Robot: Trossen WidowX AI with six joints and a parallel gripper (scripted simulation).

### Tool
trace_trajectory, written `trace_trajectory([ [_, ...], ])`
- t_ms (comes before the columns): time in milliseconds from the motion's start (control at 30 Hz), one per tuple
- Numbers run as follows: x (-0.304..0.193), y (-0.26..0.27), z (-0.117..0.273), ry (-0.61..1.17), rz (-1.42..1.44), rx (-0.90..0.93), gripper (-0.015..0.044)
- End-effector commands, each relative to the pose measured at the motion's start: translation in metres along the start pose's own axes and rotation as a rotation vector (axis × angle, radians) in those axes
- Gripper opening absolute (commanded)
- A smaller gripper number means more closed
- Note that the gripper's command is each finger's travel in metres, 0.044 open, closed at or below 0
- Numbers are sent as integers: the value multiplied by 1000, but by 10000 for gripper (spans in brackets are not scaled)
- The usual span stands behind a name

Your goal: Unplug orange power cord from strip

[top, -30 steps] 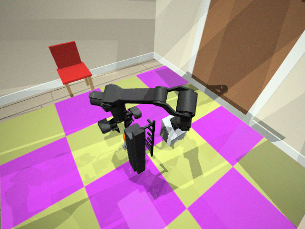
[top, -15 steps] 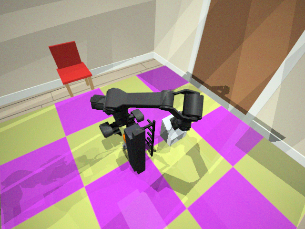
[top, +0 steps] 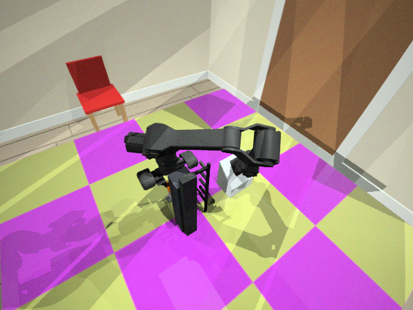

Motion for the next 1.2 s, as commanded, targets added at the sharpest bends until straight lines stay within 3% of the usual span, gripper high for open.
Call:
trace_trajectory([
  [0,-1,0,-5,3,-2,-1,160],
  [300,-1,0,-12,3,-2,-1,160],
  [433,-1,0,-9,0,1,1,55],
  [700,-1,0,-9,0,1,1,2],
  [1167,17,6,-8,-2,0,1,0],
])
Point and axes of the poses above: the point midway between the two fingers, 35 mm back from their tips, its own z axis back along the fingers, its own y axis across the jaws, x = y × z, the point moved 5 cm from there along z, back along the fingers, and after that the axes turned 13 degrees about -z, right-handed, at the moved point
